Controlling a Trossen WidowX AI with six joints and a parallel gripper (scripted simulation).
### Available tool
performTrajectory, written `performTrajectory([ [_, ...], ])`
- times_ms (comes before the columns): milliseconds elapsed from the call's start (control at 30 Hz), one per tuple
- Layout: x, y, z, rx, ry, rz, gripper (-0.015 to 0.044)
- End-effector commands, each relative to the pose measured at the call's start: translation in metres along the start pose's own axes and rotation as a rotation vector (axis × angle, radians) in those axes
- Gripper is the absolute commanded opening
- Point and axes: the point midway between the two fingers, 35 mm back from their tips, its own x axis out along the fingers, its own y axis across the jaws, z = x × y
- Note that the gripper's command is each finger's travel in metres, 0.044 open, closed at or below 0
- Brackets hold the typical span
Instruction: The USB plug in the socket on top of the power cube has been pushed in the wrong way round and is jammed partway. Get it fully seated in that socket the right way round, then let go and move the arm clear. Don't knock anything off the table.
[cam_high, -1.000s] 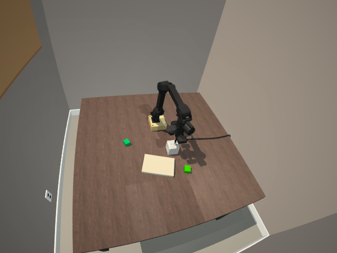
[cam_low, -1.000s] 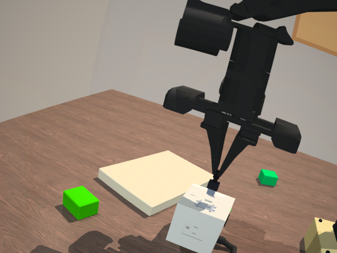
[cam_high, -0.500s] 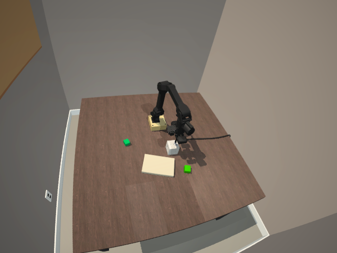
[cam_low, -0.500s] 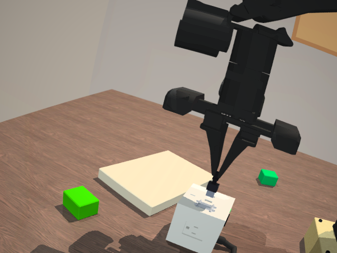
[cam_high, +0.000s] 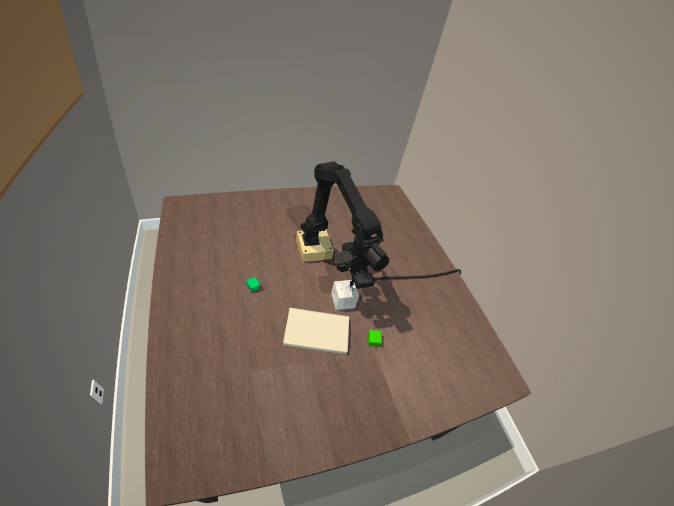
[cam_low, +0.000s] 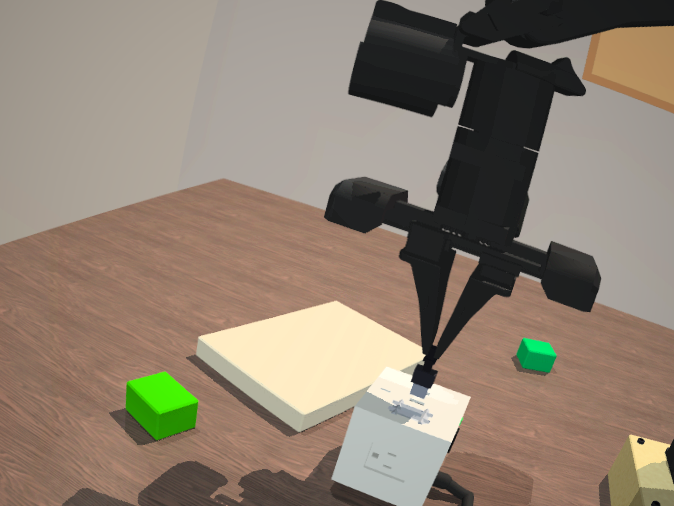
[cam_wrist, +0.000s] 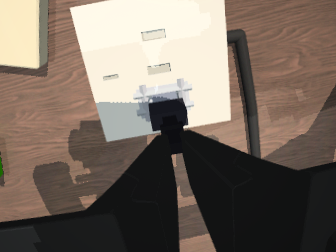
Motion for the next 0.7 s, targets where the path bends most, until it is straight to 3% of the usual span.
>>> performTrajectory([
  [0,0.0006,-0.0002,-0.0009,-0.003,0.009,0.000,0.0000],
  [667,0.0031,-0.0002,-0.0023,-0.001,0.026,0.000,0.0000],
])
